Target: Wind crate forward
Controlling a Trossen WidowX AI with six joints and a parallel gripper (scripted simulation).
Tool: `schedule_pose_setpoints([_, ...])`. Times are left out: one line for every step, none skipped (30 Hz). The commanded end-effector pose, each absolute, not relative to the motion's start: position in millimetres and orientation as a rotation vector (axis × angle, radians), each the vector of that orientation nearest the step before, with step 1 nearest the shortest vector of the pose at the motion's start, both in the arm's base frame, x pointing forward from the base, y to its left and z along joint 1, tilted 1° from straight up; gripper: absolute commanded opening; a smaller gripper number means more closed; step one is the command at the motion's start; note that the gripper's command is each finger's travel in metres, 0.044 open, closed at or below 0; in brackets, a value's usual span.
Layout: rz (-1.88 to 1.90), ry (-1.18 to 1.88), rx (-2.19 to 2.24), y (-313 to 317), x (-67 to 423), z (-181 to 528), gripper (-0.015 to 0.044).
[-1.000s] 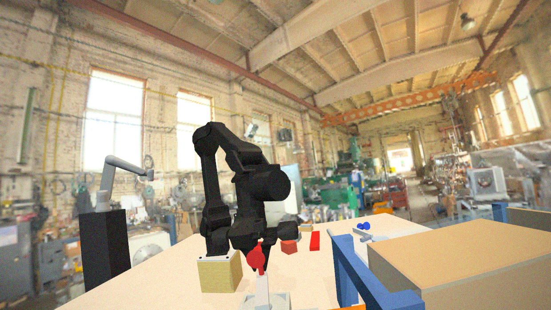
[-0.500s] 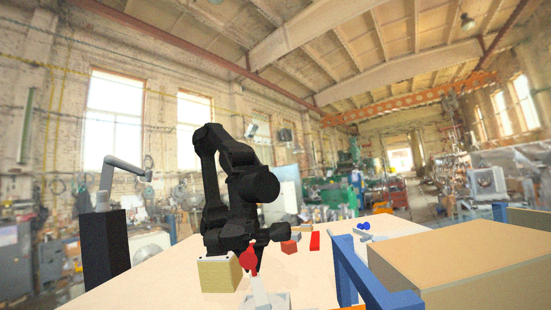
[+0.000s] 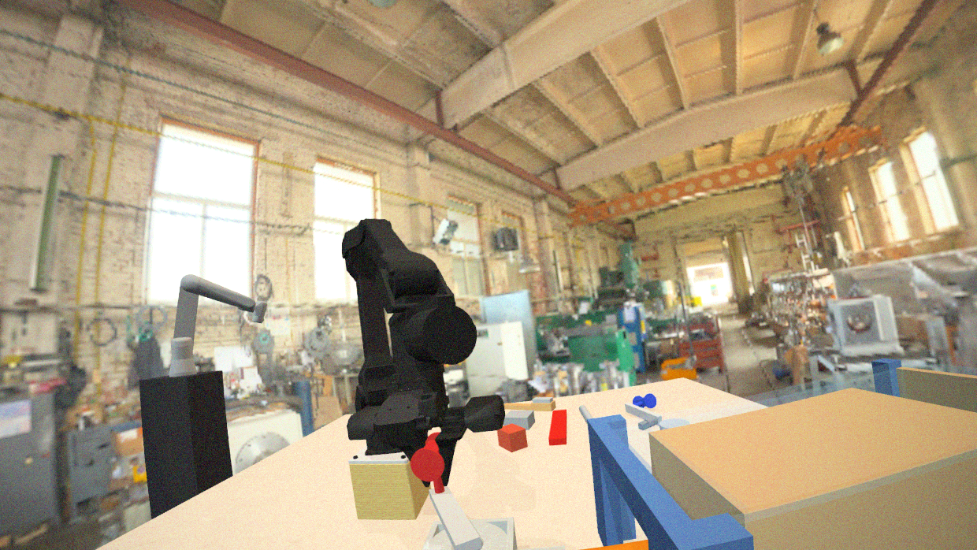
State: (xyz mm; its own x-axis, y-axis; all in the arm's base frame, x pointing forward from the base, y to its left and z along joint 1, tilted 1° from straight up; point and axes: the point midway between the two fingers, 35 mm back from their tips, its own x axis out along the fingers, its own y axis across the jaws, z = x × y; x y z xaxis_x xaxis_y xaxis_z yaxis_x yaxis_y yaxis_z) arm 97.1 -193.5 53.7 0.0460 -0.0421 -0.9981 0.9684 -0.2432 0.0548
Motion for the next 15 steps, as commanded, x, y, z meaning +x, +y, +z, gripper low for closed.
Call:
schedule_pose_setpoints([-1.398,1.033,1.381,-193.3,84.1,53.7,0.0])
schedule_pose_setpoints([-1.398,1.033,1.381,-193.7,83.3,53.7,0.0])
schedule_pose_setpoints([-1.398,1.033,1.381,-194.3,82.0,53.7,0.0])
schedule_pose_setpoints([-1.398,1.033,1.381,-194.7,81.3,53.7,0.0])
schedule_pose_setpoints([-1.398,1.033,1.38,-195.3,80.0,53.7,0.0])
schedule_pose_setpoints([-1.398,1.034,1.38,-195.7,79.2,53.7,0.0])
schedule_pose_setpoints([-1.398,1.034,1.38,-196.4,78.0,53.7,0.0])
schedule_pose_setpoints([-1.398,1.034,1.38,-196.8,77.2,53.8,0.0])
schedule_pose_setpoints([-1.399,1.034,1.38,-197.5,76.0,53.8,0.0])
schedule_pose_setpoints([-1.399,1.034,1.38,-198.0,75.2,53.8,0.0])
schedule_pose_setpoints([-1.399,1.034,1.38,-198.7,74.0,53.8,0.0])
schedule_pose_setpoints([-1.399,1.034,1.38,-199.2,73.3,53.8,0.0])
schedule_pose_setpoints([-1.399,1.034,1.38,-199.9,72.1,53.8,0.0])
schedule_pose_setpoints([-1.399,1.034,1.38,-200.4,71.3,53.8,0.0])
schedule_pose_setpoints([-1.399,1.034,1.379,-201.2,70.1,53.8,0.0])
